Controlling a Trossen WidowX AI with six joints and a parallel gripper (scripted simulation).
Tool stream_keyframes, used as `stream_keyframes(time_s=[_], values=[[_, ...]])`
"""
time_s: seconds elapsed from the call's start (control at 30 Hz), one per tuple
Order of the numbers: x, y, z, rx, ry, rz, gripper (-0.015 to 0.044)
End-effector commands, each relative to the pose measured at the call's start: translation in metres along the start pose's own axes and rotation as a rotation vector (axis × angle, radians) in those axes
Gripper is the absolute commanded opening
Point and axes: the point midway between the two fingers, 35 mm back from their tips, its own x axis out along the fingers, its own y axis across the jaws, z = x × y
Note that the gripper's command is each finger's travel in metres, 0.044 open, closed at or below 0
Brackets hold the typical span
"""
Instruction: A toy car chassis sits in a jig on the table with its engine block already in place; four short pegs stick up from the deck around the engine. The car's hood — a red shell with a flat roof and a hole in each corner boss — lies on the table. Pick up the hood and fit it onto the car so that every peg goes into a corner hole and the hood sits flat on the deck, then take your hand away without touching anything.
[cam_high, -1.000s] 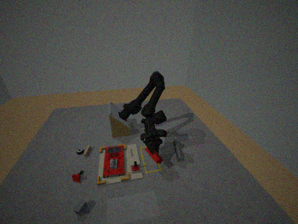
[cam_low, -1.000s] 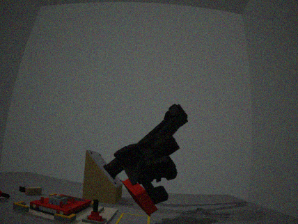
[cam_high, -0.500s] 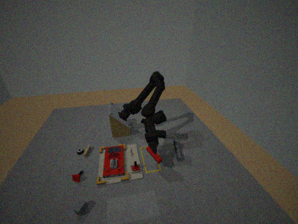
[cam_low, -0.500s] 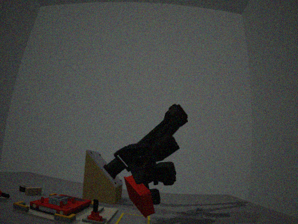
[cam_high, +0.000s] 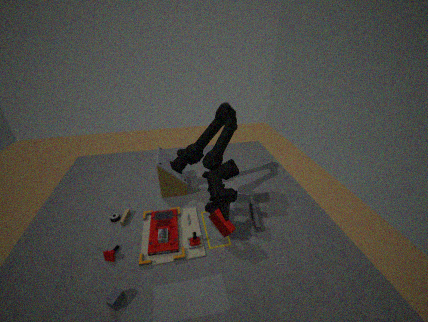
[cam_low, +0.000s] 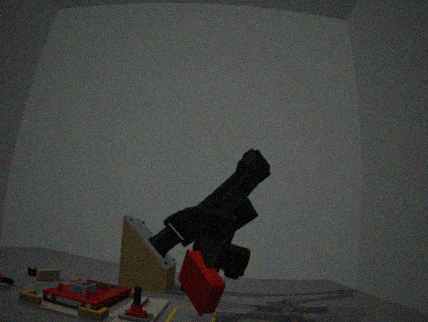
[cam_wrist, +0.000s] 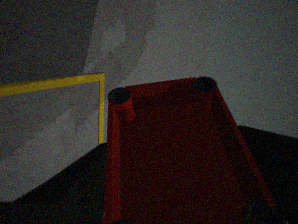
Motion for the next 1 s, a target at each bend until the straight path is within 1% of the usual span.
stream_keyframes(time_s=[0.0, 0.73, 0.93, 0.97], values=[[0.001, 0.003, 0.0, -0.125, 0.005, 0.0, 0.0], [0.007, 0.03, 0.005, -0.809, 0.005, 0.003, 0.0], [0.007, 0.026, 0.005, -0.732, 0.001, 0.001, 0.0], [0.007, 0.029, 0.005, -0.762, -0.001, 0.007, 0.0026]])
